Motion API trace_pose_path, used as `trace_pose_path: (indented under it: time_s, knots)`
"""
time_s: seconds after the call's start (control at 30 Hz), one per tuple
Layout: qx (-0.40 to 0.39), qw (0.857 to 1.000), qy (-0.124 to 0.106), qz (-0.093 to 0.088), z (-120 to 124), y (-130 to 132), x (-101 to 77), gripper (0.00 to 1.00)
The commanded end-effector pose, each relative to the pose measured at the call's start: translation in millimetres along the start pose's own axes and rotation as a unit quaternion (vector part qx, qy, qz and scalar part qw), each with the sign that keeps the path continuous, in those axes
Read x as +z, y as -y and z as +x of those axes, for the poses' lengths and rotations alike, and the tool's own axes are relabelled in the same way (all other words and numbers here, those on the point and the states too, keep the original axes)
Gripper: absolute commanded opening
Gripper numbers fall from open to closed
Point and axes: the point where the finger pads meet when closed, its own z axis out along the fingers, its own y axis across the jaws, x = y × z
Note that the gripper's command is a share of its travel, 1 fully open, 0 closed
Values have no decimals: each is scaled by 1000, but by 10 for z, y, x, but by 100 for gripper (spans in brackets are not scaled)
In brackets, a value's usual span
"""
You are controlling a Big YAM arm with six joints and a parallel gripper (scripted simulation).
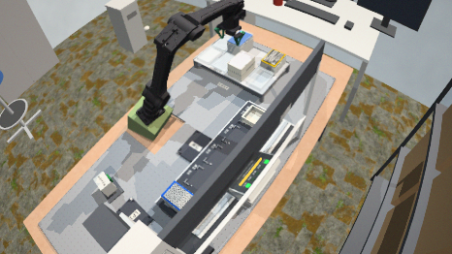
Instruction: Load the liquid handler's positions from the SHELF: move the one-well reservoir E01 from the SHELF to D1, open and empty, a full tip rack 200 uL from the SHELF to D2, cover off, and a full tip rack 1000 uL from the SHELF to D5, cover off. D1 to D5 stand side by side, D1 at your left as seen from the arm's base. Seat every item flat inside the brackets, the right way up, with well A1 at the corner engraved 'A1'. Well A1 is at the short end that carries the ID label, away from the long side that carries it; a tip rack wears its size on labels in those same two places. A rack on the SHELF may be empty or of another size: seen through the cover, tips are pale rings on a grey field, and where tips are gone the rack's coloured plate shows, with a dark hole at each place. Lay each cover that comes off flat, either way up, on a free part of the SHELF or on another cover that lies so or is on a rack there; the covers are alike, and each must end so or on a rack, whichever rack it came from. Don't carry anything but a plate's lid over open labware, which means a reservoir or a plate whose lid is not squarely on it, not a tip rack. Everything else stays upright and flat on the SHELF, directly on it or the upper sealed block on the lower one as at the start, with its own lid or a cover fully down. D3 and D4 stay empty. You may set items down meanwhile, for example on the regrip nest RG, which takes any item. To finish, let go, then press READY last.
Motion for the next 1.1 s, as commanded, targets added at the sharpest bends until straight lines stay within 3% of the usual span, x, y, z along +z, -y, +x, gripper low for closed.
trace_pose_path:
  time_s: [0.0,0.23,0.27,0.33,0.43,0.67,0.8,0.83,0.87,1.03,1.07]
  knots:
    - [1,999,32,-3,-134,308,-304,100]
    - [2,999,34,-1,-149,570,-342,100]
    - [-12,1000,4,-1,-11,507,-84,100]
    - [-3,1000,25,-1,-166,684,-267,100]
    - [2,999,35,1,-151,879,-371,100]
    - [1,999,34,3,-155,1233,-400,100]
    - [-2,1000,28,3,-171,1308,-342,100]
    - [-12,1000,4,0,-37,1255,-161,100]
    - [-3,1000,25,3,-178,1401,-328,100]
    - [-7,1000,29,4,-217,1462,-336,100]
    - [-13,1000,23,2,-32,1371,-268,100]
